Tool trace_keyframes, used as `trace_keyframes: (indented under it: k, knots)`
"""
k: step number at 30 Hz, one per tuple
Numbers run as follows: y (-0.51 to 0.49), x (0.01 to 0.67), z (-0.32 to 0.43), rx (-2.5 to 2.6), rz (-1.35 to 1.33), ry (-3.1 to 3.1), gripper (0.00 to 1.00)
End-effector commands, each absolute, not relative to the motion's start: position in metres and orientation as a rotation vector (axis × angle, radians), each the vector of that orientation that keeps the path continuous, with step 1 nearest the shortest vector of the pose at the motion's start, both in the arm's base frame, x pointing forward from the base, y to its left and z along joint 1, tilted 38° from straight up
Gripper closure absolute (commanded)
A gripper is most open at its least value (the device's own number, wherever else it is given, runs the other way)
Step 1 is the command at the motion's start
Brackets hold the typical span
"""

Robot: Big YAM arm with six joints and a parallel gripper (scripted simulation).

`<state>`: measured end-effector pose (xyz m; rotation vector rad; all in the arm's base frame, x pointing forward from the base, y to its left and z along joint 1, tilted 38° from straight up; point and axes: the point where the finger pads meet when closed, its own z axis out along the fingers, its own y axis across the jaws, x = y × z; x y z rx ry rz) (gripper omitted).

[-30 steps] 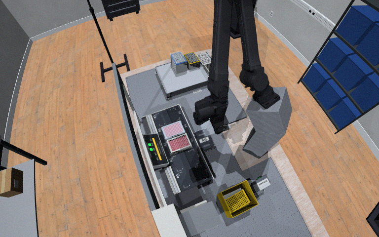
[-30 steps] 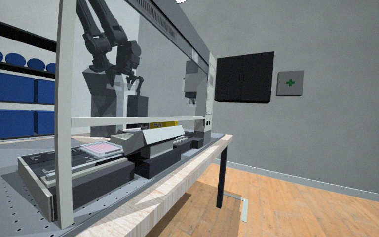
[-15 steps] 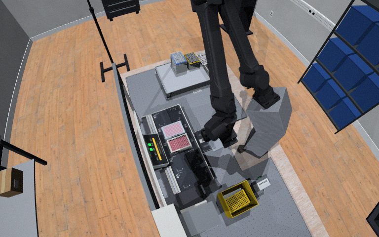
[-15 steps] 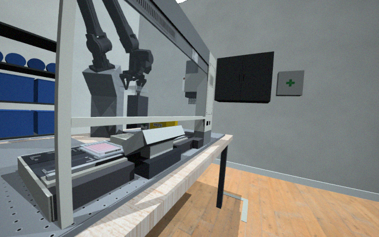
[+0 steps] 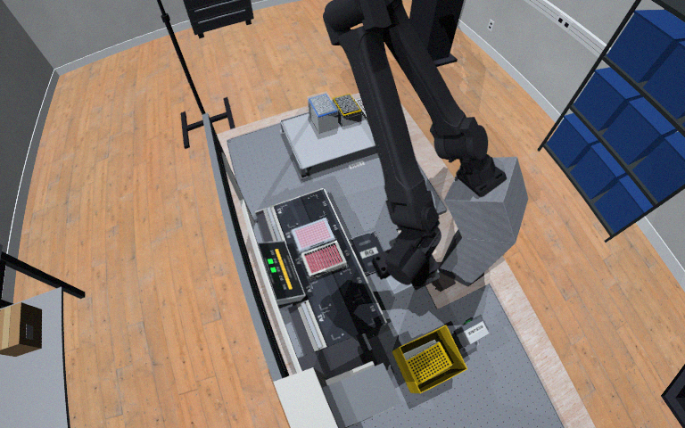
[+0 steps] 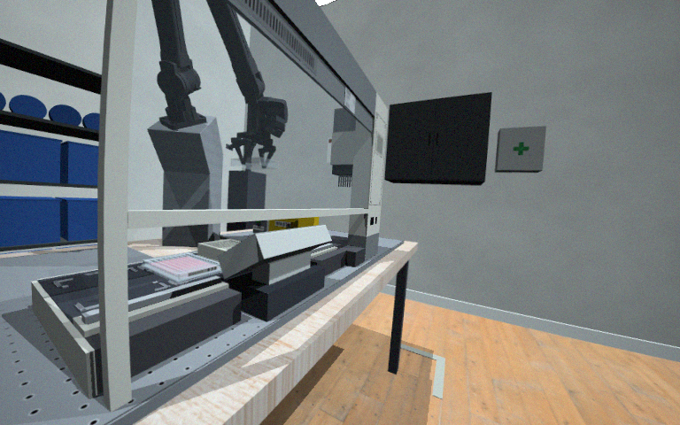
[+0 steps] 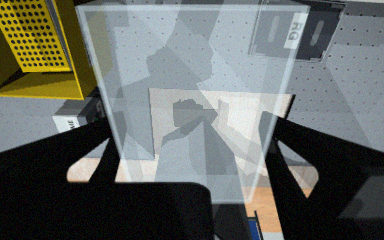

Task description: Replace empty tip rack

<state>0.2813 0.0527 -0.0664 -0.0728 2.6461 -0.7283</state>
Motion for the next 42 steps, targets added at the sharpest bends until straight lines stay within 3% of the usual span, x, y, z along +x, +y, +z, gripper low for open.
trace_keyframes:
  k: [1, 42]
  knots:
    - [0.065, 0.287, -0.068, -0.019, -0.716, 2.632, 1.00]
    - [0.181, 0.294, -0.133, -0.008, -0.712, 2.636, 1.00]
